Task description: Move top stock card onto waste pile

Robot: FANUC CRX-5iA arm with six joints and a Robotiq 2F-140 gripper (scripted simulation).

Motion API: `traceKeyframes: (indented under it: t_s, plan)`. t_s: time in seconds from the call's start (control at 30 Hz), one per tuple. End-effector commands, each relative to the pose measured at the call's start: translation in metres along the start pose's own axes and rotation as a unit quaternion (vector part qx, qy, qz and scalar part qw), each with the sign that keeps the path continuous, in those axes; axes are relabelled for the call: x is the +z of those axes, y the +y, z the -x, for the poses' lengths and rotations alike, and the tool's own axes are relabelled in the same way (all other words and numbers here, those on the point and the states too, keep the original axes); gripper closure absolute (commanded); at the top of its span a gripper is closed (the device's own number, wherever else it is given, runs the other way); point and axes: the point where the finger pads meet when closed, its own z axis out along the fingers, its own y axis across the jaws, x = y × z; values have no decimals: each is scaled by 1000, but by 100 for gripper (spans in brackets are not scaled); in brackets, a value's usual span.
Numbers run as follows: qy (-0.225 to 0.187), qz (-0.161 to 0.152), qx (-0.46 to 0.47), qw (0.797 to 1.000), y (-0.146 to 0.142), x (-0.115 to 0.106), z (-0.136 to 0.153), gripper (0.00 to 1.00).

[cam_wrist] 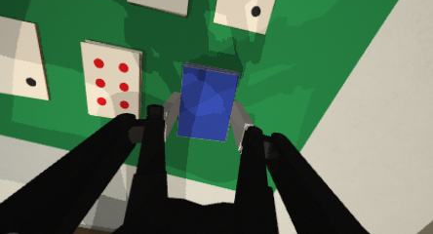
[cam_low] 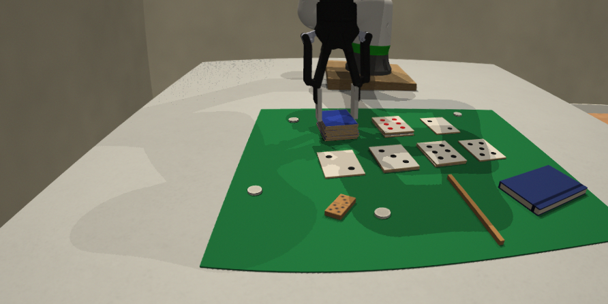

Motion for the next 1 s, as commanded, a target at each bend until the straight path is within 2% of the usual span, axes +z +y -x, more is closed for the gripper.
traceKeyframes:
  t_s: [0.0, 0.8, 0.97]
  plan:
    - [0, 0, 0, 1000, 0, 0, 0, 57]
    - [0, 0, 0, 1000, 0, 0, 0, 57]
    - [0, 0, 0, 1000, 0, -6, 0, 57]
